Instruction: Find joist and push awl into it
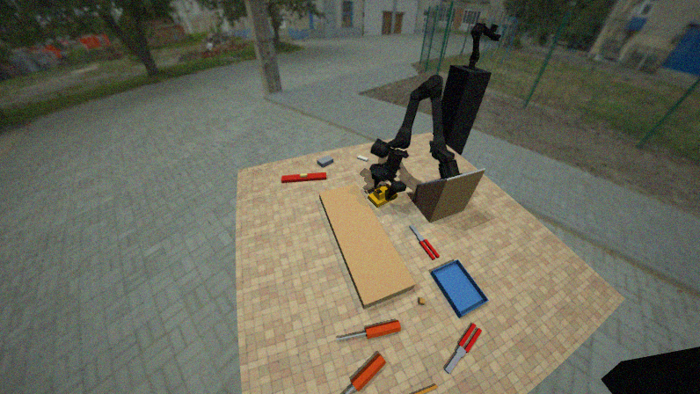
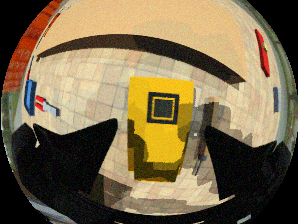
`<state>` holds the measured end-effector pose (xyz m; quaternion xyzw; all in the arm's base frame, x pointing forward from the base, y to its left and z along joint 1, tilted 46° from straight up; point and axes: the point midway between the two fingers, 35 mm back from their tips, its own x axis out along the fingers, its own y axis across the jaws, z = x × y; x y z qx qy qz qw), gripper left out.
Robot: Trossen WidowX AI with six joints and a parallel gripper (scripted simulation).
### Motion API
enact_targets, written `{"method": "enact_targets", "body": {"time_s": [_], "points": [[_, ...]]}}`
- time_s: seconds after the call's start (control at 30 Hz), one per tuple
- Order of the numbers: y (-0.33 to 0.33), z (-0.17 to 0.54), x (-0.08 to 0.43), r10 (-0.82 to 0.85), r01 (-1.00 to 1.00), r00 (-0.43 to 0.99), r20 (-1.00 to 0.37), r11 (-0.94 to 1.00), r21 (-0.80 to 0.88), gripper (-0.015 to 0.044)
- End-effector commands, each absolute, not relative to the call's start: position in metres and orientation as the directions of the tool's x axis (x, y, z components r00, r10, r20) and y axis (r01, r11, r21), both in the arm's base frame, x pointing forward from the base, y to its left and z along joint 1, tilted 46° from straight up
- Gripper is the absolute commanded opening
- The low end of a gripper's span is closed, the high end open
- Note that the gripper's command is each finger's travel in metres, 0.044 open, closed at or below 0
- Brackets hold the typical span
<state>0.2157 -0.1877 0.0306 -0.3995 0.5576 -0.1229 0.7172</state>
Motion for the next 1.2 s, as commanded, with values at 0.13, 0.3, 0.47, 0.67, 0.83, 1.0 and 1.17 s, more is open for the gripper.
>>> {"method": "enact_targets", "body": {"time_s": [0.13, 0.3, 0.47, 0.67, 0.83, 1.0, 1.17], "points": [[-0.1943, 0.0208, 0.2139, -0.618, -0.278, 0.347, -0.705, 0.651, -0.707, 0.044], [-0.1945, 0.0206, 0.2139, -0.618, -0.278, 0.347, -0.705, 0.651, -0.707, 0.0355], [-0.1945, 0.0206, 0.2139, -0.618, -0.278, 0.347, -0.705, 0.651, -0.707, 0.0321], [-0.1945, 0.0206, 0.2139, -0.618, -0.278, 0.347, -0.705, 0.651, -0.707, 0.0281], [-0.1945, 0.0206, 0.2139, -0.618, -0.278, 0.347, -0.705, 0.651, -0.707, 0.0248], [-0.1945, 0.0206, 0.2139, -0.618, -0.278, 0.347, -0.705, 0.651, -0.707, 0.0215], [-0.1945, 0.0206, 0.2139, -0.618, -0.278, 0.347, -0.705, 0.651, -0.707, 0.0181]]}}
